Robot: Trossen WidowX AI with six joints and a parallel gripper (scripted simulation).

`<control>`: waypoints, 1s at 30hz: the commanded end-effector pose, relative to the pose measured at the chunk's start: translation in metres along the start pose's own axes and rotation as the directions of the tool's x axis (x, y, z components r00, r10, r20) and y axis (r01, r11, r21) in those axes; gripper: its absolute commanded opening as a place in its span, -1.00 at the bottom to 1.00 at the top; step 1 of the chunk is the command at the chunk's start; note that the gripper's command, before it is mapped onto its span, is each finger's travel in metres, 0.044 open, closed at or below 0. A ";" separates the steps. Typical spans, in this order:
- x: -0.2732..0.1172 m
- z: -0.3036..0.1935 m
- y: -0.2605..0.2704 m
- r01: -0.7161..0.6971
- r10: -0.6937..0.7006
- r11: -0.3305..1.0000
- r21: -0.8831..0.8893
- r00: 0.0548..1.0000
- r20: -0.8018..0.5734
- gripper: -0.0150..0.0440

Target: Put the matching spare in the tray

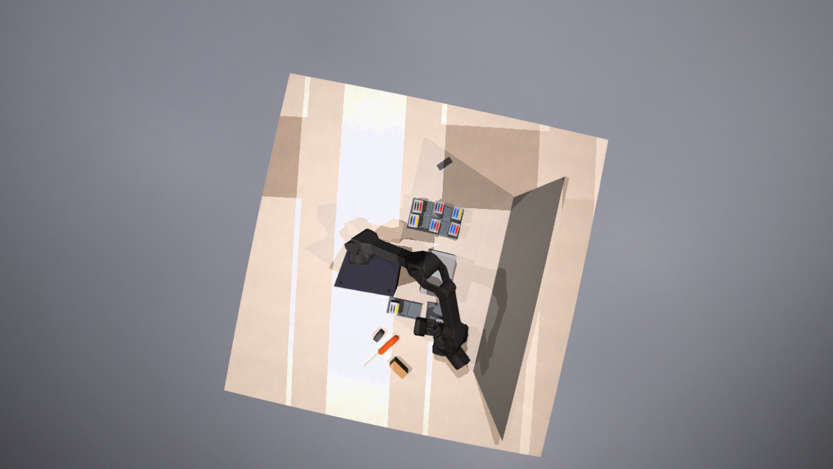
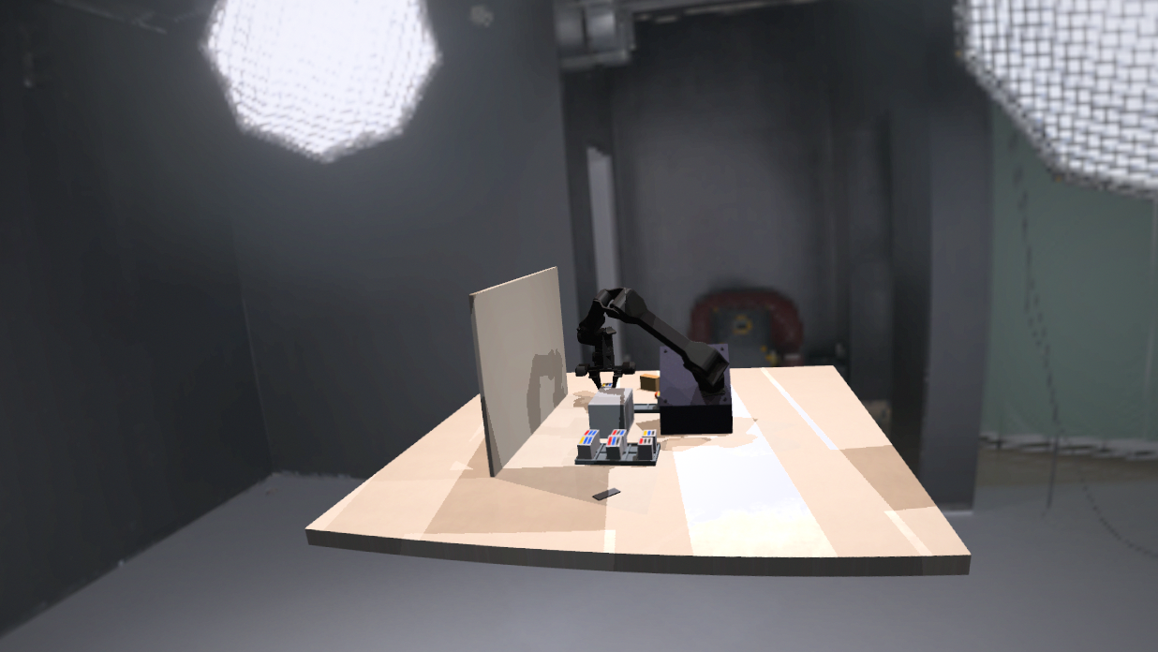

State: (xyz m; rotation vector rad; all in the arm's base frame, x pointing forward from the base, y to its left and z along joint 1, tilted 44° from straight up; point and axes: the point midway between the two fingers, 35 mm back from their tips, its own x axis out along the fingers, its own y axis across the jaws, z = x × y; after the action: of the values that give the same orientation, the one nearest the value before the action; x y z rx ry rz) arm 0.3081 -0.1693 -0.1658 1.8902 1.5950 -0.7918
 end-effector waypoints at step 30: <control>0.020 -0.003 -0.003 0.000 0.000 1.000 -0.001 1.000 -0.003 0.31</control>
State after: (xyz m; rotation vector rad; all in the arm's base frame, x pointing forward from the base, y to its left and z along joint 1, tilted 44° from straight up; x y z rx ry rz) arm 0.3078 -0.1527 -0.1794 1.8916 1.5977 -0.7890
